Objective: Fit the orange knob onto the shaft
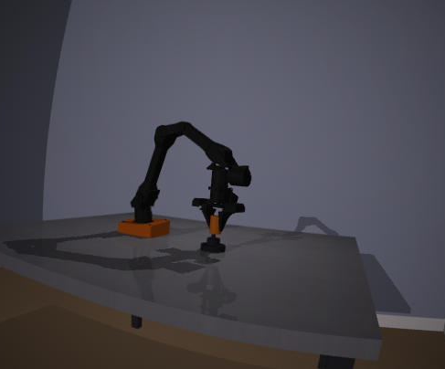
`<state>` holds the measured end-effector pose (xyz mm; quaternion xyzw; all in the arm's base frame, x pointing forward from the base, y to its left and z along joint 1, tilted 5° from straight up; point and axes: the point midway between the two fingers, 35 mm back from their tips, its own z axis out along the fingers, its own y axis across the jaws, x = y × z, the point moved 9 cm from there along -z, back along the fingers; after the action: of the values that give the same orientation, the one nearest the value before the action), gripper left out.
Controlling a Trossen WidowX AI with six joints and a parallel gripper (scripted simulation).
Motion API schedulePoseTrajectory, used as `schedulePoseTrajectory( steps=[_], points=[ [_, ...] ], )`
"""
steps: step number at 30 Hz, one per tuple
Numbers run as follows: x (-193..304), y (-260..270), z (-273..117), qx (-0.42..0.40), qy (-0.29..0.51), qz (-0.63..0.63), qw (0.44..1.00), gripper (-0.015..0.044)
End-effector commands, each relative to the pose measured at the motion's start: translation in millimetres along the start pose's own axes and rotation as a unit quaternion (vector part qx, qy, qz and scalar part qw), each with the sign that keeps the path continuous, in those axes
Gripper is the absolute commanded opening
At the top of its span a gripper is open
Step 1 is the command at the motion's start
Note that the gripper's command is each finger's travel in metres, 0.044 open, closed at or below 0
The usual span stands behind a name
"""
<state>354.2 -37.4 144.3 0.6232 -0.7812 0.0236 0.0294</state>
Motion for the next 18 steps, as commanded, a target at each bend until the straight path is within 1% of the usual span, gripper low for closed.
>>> schedulePoseTrajectory(
  steps=[1, 4, 8, 18],
  points=[
    [0.5, -0.4, -4.5, 0.004, 0.002, -0.002, 1.0, 0.0],
    [0.5, 0.0, -4.9, 0.004, 0.002, -0.029, 1.0, 0.0],
    [0.9, 2.4, -5.8, 0.004, 0.002, -0.101, 0.995, 0.0],
    [0.9, 6.7, -1.5, 0.004, 0.002, -0.106, 0.994, 0.0]
  ],
)
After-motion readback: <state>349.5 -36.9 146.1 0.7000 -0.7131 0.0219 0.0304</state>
